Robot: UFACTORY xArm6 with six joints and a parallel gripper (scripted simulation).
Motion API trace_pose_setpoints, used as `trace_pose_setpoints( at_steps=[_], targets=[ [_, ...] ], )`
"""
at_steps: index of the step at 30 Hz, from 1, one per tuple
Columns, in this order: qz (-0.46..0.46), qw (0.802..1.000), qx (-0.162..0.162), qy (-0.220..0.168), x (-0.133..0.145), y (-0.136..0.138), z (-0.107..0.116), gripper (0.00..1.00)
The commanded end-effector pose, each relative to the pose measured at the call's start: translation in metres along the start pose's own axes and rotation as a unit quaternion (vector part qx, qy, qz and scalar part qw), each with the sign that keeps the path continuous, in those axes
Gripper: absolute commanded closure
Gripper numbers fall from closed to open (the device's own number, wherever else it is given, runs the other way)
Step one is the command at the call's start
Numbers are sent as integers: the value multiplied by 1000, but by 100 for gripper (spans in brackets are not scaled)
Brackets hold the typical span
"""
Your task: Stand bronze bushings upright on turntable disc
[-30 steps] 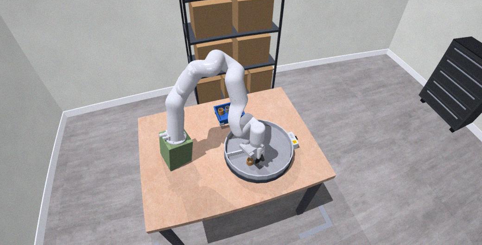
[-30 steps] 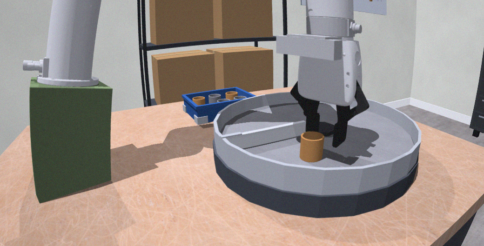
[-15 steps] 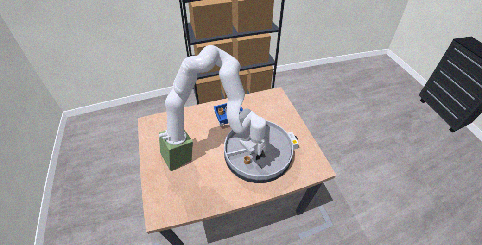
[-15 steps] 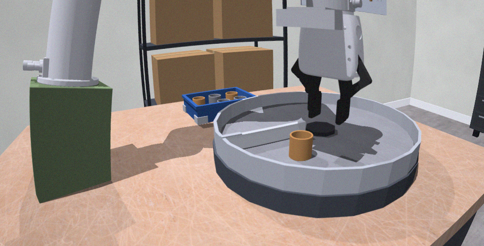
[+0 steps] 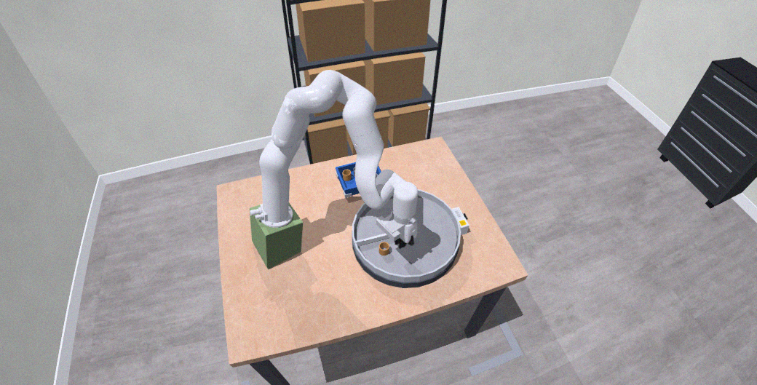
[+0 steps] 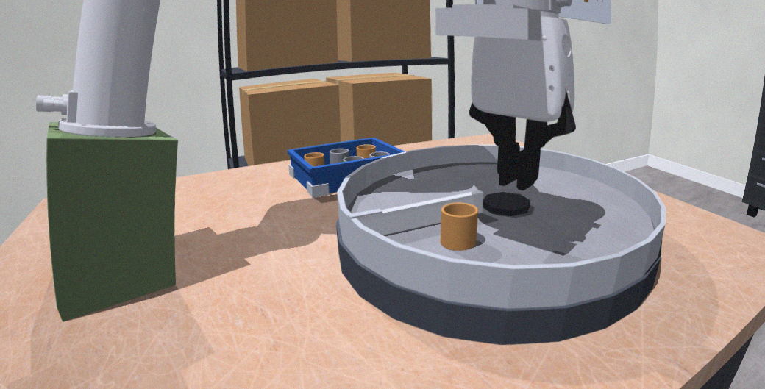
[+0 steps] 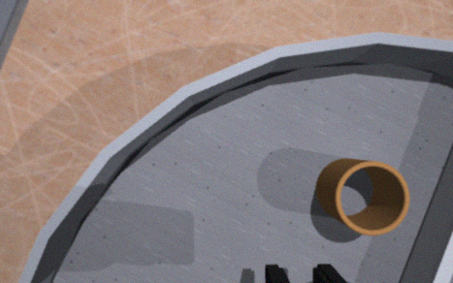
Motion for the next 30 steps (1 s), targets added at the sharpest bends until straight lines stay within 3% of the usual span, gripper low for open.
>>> trace_pose_setpoints(
  at_steps=[1,14,23,25,30],
  targets=[
    [0,1000,-2,-1,2,0,2,88],
    [0,1000,-4,16,5,23,1,88],
    [0,999,-10,48,11,69,1,88],
    [0,999,-10,48,11,69,1,88],
    [0,997,-16,74,15,105,2,88]
  ],
)
Point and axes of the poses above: the point where the finger pads meet when closed, its own z axis back along the fingers, its own y axis across the jaws, x = y × z, the point moved 6 cm from there along z, back along the fingers, and after that the axes turned 11 degrees about -z, right-handed, at the moved point
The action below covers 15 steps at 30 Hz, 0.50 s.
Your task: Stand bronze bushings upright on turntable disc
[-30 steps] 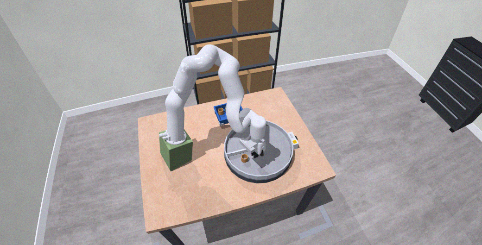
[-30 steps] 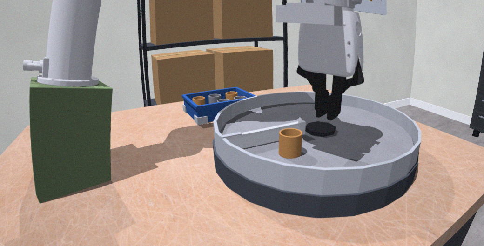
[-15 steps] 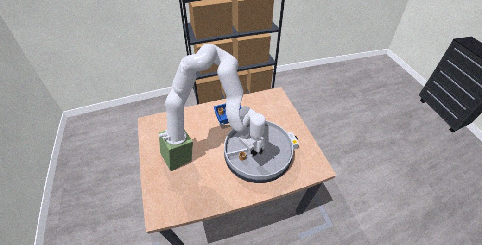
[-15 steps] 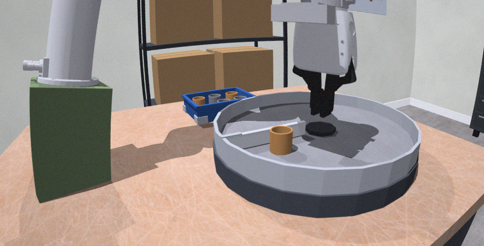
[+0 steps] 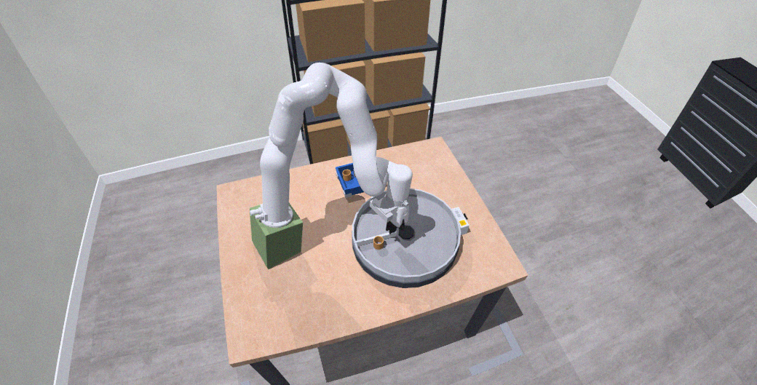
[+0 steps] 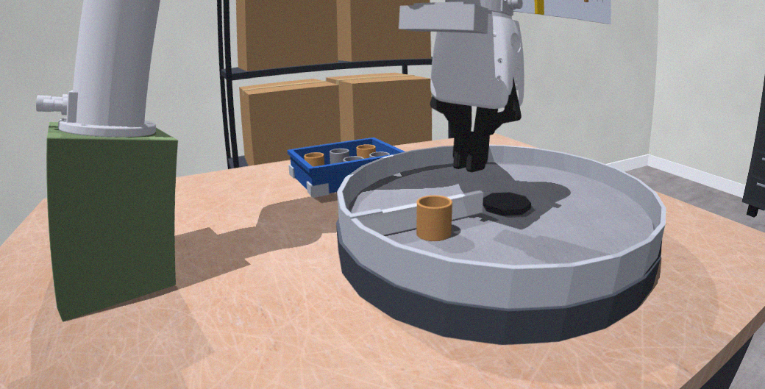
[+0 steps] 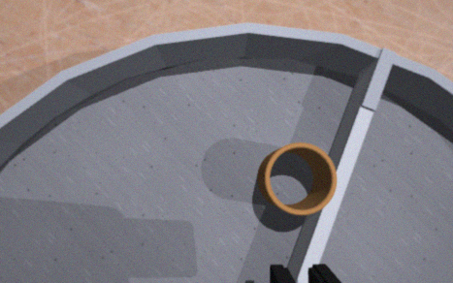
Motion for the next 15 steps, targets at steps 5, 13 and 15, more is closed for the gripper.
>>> trace_pose_setpoints(
  at_steps=[5,13,15],
  targets=[
    [-2,998,-17,61,13,81,4,88],
    [-2,993,-29,116,23,158,5,88],
    [-2,990,-33,137,27,181,5,88]
  ],
)
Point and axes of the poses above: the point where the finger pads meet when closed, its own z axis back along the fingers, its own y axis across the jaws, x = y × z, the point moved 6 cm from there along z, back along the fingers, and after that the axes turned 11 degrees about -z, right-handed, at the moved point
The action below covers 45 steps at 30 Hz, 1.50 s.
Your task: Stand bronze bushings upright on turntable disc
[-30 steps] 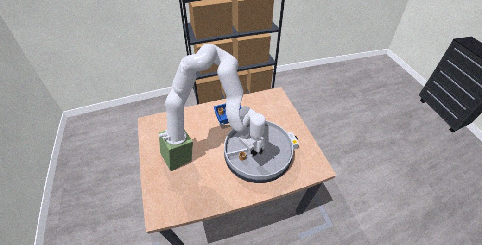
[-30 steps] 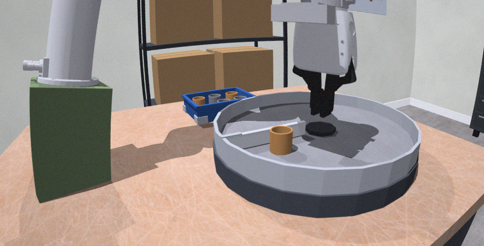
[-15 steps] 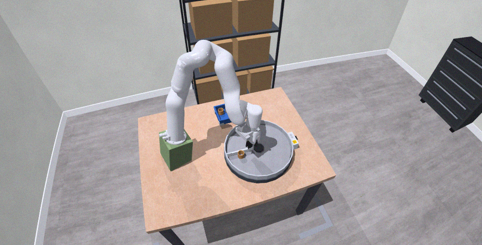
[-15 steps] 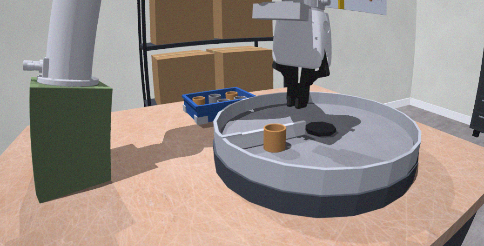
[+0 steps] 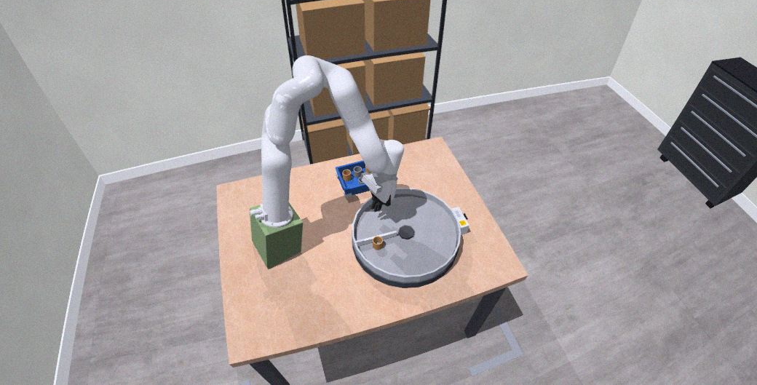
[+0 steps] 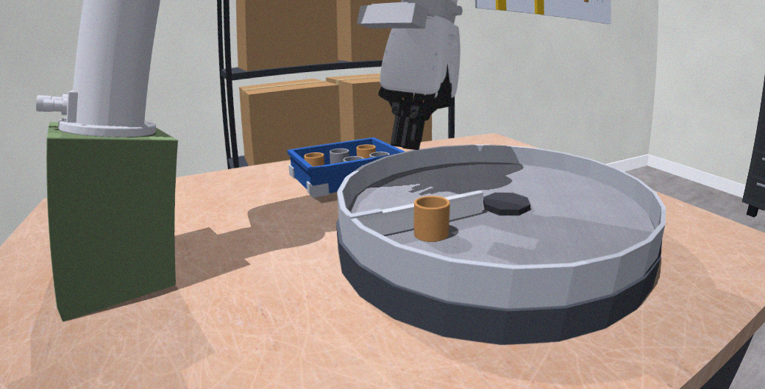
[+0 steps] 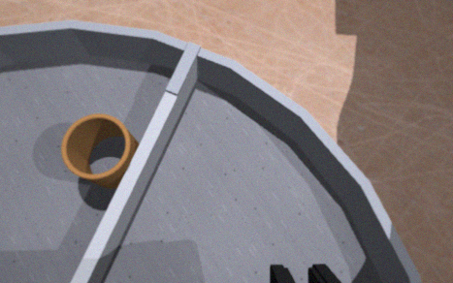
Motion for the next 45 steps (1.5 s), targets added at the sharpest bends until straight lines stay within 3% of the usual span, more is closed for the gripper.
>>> trace_pose_setpoints(
  at_steps=[1,11,14,15,20,28,45],
  targets=[
    [-7,998,-22,67,15,72,7,88],
    [-8,986,-41,161,30,174,11,88],
    [-8,985,-43,167,31,185,11,88],
    [-8,984,-44,173,34,217,13,88],
    [-8,980,-48,193,40,263,15,88],
    [-8,977,-51,208,42,284,15,88],
    [-8,976,-52,210,42,287,15,88]
  ],
)
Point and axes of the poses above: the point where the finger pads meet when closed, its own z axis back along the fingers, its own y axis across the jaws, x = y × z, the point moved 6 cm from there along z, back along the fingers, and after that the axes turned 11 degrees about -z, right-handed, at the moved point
